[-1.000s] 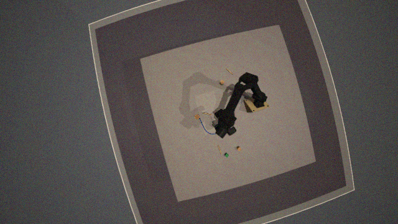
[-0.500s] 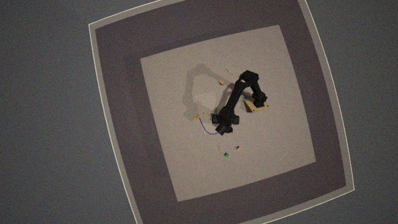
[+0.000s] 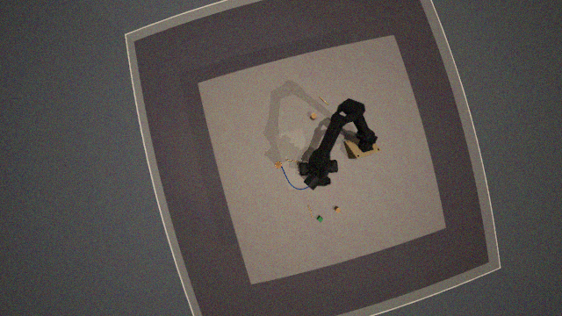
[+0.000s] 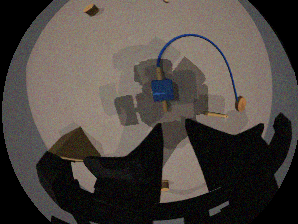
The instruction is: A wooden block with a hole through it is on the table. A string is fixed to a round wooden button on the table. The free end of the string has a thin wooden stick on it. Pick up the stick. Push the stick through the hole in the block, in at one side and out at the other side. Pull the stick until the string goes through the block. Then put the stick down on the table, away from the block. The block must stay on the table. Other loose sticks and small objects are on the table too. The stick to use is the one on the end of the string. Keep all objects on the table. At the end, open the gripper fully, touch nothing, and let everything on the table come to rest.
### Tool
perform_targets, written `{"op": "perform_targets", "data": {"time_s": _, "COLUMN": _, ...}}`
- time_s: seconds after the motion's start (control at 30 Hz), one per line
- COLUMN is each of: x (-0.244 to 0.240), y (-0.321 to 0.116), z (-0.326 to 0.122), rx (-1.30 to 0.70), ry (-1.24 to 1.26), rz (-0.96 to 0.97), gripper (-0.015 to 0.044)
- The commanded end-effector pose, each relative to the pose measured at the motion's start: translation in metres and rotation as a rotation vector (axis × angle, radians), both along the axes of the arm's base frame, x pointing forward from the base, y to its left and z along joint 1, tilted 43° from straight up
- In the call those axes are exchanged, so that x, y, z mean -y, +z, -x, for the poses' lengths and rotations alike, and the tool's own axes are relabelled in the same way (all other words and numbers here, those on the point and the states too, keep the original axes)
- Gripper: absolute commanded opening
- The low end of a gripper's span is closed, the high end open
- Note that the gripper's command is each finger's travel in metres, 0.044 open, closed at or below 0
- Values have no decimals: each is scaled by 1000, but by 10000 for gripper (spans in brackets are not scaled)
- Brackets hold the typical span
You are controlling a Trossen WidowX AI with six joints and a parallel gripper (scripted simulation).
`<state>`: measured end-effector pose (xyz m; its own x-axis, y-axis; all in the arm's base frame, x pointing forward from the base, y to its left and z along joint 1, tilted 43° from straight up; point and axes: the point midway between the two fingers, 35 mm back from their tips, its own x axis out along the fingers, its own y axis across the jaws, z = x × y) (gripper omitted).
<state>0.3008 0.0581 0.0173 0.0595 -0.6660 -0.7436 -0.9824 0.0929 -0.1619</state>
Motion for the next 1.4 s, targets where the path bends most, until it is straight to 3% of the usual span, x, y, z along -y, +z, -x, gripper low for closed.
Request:
{"op": "perform_targets", "data": {"time_s": 0.0, "x": 6, "y": -5, "z": 1, "rx": -10, "ry": 2, "rz": 7, "gripper": 125}}
{"op": "perform_targets", "data": {"time_s": 1.37, "x": 52, "y": -54, "z": -2, "rx": -9, "ry": 1, "rz": 11, "gripper": 125}}
